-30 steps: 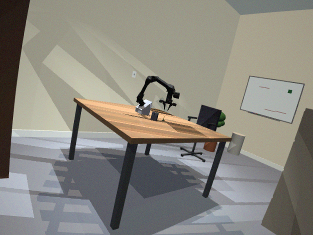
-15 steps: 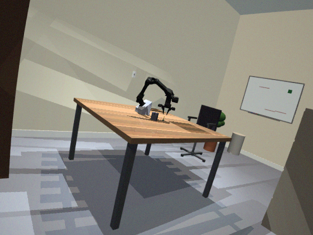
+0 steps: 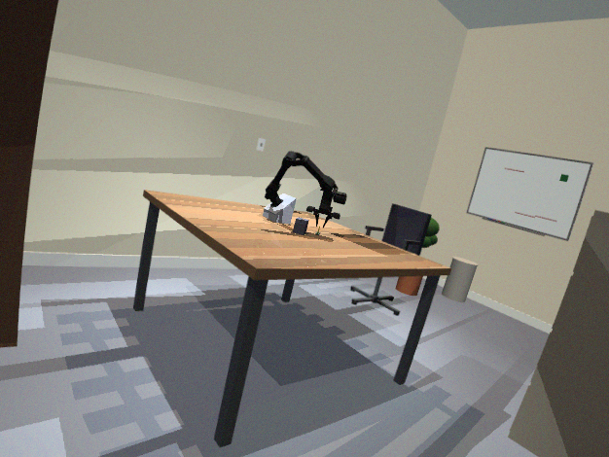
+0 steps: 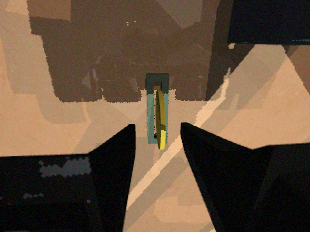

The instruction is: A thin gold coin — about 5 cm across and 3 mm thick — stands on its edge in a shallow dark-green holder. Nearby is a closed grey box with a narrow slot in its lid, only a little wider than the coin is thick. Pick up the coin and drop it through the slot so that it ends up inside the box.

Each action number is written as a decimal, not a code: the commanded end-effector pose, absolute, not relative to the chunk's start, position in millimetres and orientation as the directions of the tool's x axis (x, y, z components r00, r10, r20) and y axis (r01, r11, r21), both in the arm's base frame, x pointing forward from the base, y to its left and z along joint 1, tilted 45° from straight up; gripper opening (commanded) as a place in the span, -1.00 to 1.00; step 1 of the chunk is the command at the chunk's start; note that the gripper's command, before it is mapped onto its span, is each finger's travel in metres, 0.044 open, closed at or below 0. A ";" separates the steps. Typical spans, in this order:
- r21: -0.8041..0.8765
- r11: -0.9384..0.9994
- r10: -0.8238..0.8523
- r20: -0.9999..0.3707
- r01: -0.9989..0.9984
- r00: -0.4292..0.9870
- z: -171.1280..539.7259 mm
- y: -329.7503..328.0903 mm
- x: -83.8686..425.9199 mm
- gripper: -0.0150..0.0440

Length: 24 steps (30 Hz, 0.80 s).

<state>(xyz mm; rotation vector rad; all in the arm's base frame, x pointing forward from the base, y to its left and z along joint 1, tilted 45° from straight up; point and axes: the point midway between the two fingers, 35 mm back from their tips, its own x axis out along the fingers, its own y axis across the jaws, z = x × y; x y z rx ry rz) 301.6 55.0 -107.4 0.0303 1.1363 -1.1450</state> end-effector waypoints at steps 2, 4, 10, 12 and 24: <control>-0.509 0.474 -0.699 -0.714 0.718 -0.044 -113.6 48.7 299.8 0.05; -0.510 0.474 -0.699 -0.714 0.718 -0.044 -115.8 46.3 299.6 0.05; -0.510 0.474 -0.700 -0.713 0.718 -0.044 -122.3 39.4 298.8 0.05; -0.510 0.474 -0.700 -0.713 0.718 -0.045 -124.4 37.1 298.4 0.05; -0.511 0.473 -0.701 -0.712 0.718 -0.045 -129.1 31.9 297.6 -0.48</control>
